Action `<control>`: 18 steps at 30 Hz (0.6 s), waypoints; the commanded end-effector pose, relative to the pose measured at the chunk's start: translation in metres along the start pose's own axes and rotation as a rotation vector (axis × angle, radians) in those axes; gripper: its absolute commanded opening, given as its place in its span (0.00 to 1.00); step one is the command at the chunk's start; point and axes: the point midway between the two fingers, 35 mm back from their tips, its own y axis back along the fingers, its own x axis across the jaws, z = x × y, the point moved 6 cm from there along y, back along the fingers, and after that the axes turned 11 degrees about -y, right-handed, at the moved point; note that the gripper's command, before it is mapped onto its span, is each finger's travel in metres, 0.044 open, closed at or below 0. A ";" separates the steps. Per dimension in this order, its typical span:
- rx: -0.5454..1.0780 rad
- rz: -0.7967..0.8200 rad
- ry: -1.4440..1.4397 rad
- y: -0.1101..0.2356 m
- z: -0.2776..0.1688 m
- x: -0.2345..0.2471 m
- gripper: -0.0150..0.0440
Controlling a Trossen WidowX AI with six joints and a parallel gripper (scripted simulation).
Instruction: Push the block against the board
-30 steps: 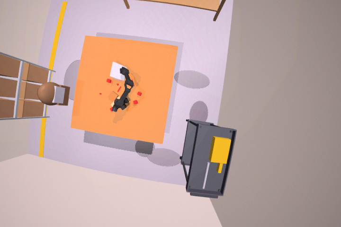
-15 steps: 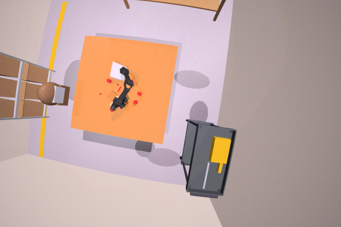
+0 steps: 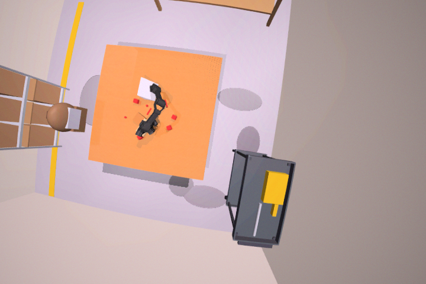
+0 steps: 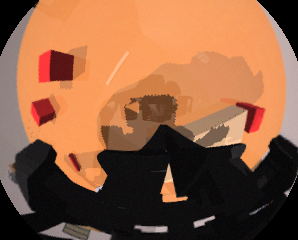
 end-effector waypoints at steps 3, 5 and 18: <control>0.019 0.004 -0.013 -0.005 -0.011 -0.005 0.25; 0.019 0.004 -0.013 -0.005 -0.010 -0.005 0.25; 0.018 0.005 -0.012 -0.005 0.010 -0.002 0.25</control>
